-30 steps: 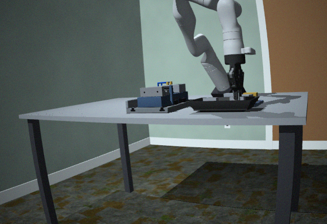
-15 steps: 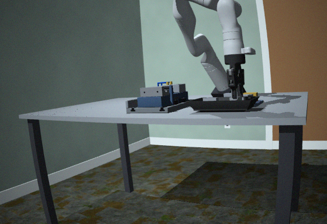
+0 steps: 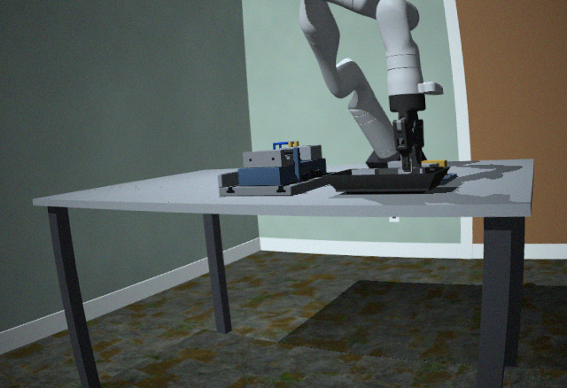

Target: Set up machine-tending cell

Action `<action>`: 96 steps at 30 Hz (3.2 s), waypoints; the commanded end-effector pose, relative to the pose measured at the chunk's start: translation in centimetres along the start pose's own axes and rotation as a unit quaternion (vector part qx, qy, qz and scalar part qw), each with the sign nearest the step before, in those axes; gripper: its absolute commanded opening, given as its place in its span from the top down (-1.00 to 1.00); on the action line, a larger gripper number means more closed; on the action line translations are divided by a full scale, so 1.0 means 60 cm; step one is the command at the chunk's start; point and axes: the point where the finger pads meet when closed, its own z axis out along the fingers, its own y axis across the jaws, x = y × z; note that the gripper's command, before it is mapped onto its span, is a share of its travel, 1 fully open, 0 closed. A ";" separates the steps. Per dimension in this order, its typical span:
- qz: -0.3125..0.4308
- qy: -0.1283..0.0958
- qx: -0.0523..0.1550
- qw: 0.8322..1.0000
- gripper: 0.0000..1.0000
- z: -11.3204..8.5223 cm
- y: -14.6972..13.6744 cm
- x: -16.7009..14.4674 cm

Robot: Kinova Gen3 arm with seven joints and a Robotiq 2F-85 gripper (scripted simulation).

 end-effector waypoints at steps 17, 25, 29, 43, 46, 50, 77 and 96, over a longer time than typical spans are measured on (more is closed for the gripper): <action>0.000 0.001 -0.001 1.000 -0.34 -0.041 0.001 0.001; 0.000 0.001 -0.001 1.000 -0.34 -0.104 0.000 0.001; 0.000 0.001 -0.001 1.000 -0.34 -0.144 0.000 0.001; 0.000 0.001 -0.001 1.000 -0.34 -0.231 0.000 0.000; 0.000 0.001 -0.001 1.000 -0.34 -0.240 0.000 0.000; 0.000 0.001 -0.001 1.000 -0.34 -0.244 0.000 0.000; 0.000 0.001 -0.001 1.000 1.00 -0.244 0.000 0.000; 0.000 0.002 0.002 1.000 1.00 -0.246 -0.073 0.007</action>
